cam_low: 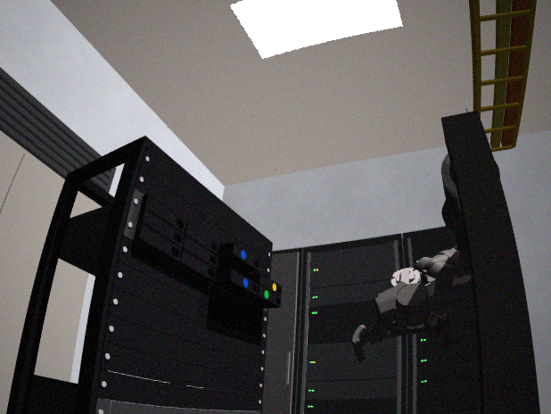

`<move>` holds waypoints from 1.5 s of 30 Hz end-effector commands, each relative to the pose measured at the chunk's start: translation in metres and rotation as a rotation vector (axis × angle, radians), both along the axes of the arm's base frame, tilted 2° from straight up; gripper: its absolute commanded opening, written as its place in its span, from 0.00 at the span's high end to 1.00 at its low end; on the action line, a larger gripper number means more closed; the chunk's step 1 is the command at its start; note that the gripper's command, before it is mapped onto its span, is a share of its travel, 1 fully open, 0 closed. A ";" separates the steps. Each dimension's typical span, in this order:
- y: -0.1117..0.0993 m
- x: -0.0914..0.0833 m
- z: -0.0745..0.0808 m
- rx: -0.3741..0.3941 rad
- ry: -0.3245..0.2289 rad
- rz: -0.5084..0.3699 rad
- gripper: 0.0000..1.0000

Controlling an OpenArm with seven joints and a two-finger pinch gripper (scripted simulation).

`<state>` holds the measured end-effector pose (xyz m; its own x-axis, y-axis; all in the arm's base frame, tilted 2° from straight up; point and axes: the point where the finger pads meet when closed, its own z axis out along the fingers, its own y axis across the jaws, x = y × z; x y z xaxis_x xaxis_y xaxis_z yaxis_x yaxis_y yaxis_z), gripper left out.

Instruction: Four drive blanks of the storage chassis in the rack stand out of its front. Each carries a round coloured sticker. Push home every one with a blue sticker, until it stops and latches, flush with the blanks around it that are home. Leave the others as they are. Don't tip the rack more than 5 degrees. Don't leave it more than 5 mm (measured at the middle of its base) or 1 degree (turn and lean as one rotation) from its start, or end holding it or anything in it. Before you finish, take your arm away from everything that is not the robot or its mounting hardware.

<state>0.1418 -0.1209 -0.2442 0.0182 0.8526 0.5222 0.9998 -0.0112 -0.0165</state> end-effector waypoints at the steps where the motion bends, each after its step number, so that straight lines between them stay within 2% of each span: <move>1: 0.001 0.004 0.001 -0.004 -0.023 0.002 0.00; 7: 0.002 0.009 0.002 -0.013 -0.057 0.015 0.00; 15: 0.006 0.030 0.007 -0.039 -0.192 0.044 0.00; 21: 0.010 0.054 0.015 -0.064 -0.340 0.059 0.00; 23: 0.010 0.054 0.015 -0.064 -0.340 0.059 0.00; 30: 0.013 0.088 0.035 -0.097 -0.561 0.048 0.00; 38: 0.007 0.127 0.070 -0.149 -0.838 -0.020 0.00; 40: 0.007 0.127 0.070 -0.149 -0.838 -0.020 0.00; 45: -0.003 0.147 0.096 -0.190 -1.006 -0.082 0.00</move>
<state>0.2834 -0.1218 -0.1547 -0.2999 0.9329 0.1995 0.5818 0.0131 0.8132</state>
